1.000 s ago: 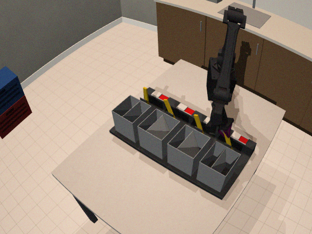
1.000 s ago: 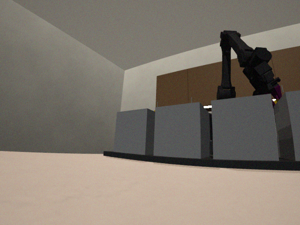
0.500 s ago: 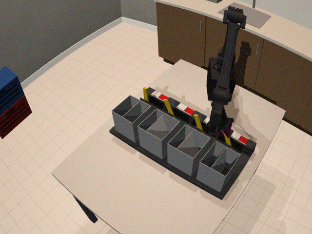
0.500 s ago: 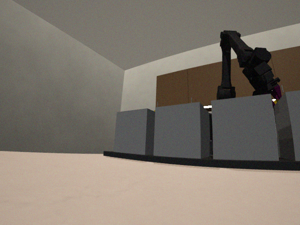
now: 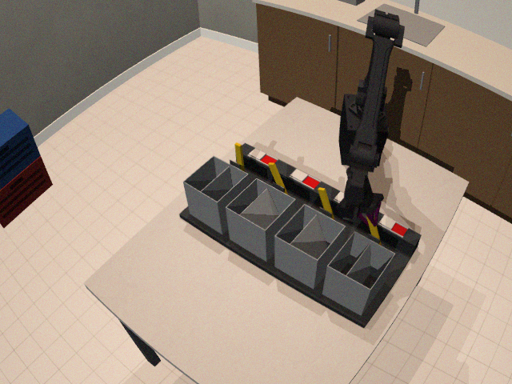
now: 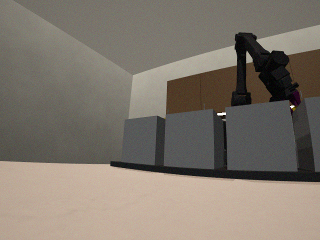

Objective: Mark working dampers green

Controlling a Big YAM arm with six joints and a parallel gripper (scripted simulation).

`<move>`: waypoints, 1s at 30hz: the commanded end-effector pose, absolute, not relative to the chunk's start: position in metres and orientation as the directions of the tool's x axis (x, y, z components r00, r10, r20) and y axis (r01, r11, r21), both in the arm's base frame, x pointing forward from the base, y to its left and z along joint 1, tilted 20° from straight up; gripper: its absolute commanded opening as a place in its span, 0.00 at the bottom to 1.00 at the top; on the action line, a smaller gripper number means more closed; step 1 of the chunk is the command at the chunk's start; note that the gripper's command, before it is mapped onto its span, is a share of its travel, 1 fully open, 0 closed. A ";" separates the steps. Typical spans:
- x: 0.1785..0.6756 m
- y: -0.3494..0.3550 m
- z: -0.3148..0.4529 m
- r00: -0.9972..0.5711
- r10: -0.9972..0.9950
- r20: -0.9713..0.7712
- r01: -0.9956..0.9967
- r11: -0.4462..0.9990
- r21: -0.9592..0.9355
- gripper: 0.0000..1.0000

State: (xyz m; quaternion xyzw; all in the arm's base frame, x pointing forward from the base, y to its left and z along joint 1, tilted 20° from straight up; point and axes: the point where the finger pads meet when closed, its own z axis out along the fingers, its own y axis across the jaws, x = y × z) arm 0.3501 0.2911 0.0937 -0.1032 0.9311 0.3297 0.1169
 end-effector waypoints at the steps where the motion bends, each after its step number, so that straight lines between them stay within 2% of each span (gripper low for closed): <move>1: 0.353 0.291 0.095 -0.948 -0.112 -0.297 -0.275 0.757 0.593 0.29; 3: 0.354 0.290 0.095 -0.948 -0.112 -0.297 -0.275 0.757 0.593 0.29; 7: 0.354 0.290 0.095 -0.948 -0.112 -0.297 -0.275 0.757 0.593 0.36; 30: 0.351 0.280 0.111 -0.946 -0.111 -0.304 -0.279 0.756 0.592 0.36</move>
